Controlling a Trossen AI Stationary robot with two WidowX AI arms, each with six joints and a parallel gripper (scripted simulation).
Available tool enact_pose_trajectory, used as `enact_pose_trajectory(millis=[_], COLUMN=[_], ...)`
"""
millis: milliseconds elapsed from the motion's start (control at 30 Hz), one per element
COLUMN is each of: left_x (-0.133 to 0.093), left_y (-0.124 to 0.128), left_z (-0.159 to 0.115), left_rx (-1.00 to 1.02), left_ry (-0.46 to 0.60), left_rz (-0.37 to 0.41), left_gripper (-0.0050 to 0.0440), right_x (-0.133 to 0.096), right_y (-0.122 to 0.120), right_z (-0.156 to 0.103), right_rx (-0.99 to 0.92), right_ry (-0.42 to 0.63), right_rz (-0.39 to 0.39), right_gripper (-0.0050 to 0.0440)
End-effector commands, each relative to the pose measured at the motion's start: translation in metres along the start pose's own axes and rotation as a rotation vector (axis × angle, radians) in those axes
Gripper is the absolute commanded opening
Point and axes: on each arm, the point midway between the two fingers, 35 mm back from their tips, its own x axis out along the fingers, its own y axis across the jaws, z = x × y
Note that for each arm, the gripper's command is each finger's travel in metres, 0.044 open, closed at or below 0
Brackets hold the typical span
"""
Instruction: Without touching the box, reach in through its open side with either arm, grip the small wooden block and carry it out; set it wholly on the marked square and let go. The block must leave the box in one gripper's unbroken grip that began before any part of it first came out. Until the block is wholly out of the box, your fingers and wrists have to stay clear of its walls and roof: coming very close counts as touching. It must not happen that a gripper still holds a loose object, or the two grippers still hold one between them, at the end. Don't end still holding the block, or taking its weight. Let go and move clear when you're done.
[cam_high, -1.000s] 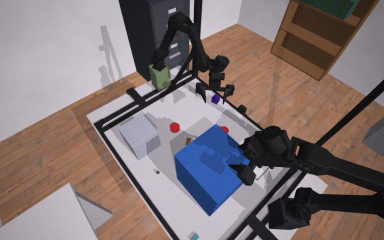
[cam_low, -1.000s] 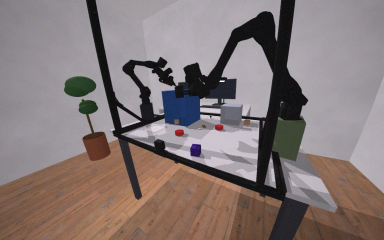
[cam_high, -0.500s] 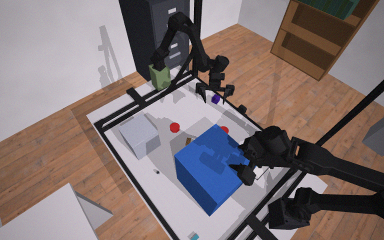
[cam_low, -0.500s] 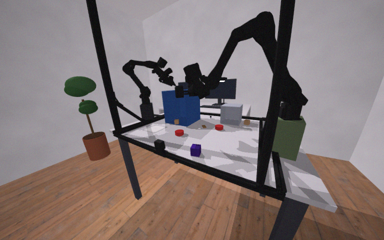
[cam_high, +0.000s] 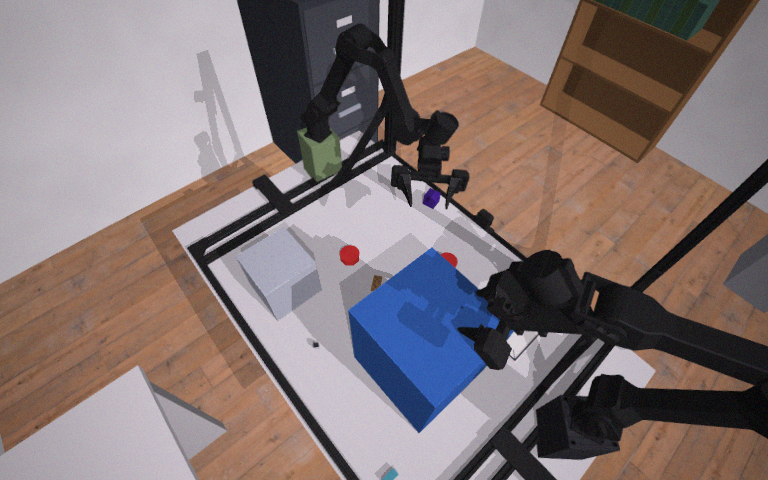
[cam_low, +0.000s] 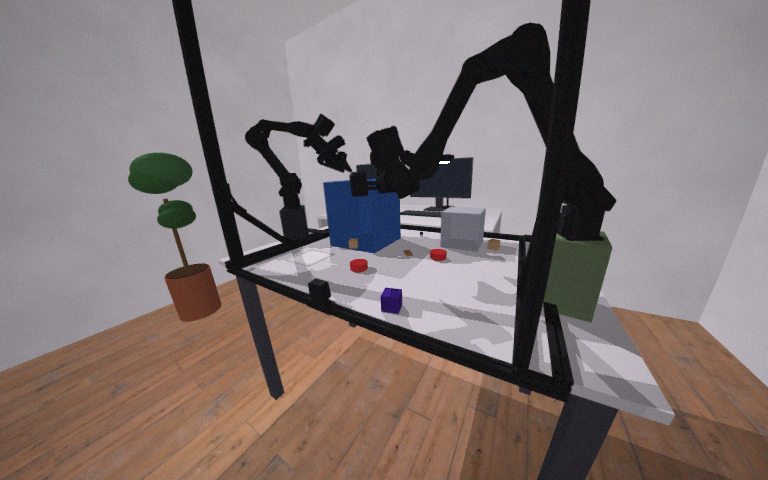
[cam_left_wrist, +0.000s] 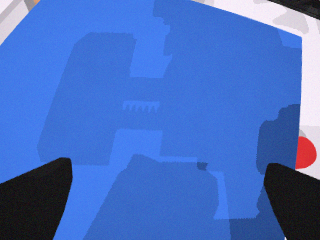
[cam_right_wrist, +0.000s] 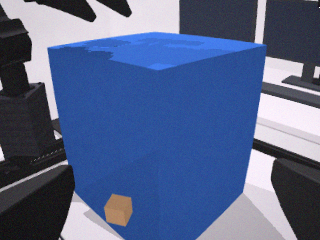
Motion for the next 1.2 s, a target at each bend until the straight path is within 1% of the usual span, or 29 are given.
enact_pose_trajectory(millis=[0,133,300,367,433,533,600,733,900,1000,1033,1067,1167], left_x=[-0.001,-0.006,-0.016,-0.018,-0.018,-0.022,-0.025,-0.039,-0.056,-0.057,-0.061,-0.067,-0.077], left_y=[-0.016,-0.04,-0.068,-0.079,-0.079,-0.094,-0.104,-0.091,-0.075,-0.074,-0.071,-0.072,-0.072], left_z=[0.013,0.009,0.003,-0.001,-0.001,-0.009,-0.014,-0.02,-0.026,-0.027,-0.028,-0.031,-0.036], left_rx=[0.097,0.26,0.469,0.553,0.553,0.686,0.761,0.797,0.843,0.845,0.859,0.893,0.977], left_ry=[-0.029,-0.006,0.014,0.027,0.027,0.044,0.056,0.085,0.118,0.119,0.122,0.102,0.105], left_rz=[-0.032,-0.076,-0.132,-0.15,-0.15,-0.179,-0.198,-0.142,-0.075,-0.071,-0.059,-0.057,-0.056], left_gripper=[0.04,0.04,0.04,0.04,0.04,0.04,0.04,0.04,0.04,0.04,0.04,0.04,0.04], right_x=[0.006,0.045,0.091,0.104,0.104,0.122,0.132,0.159,0.187,0.188,0.194,0.209,0.225], right_y=[-0.002,-0.004,-0.016,-0.015,-0.015,-0.017,-0.02,-0.027,-0.043,-0.043,-0.052,-0.08,-0.11], right_z=[-0.011,-0.002,0.012,0.021,0.021,0.037,0.055,0.063,0.074,0.075,0.077,0.076,0.085], right_rx=[-0.072,-0.103,-0.126,-0.126,-0.126,-0.124,-0.12,-0.027,0.092,0.098,0.122,0.135,0.184], right_ry=[0.034,0.104,0.186,0.208,0.208,0.235,0.233,0.294,0.365,0.369,0.38,0.371,0.385], right_rz=[0.008,0.074,0.163,0.218,0.218,0.305,0.357,0.462,0.58,0.59,0.602,0.547,0.574], right_gripper=[0.04,0.04,0.04,0.04,0.04,0.04,0.04,0.04,0.04,0.04,0.04,0.04,0.04])
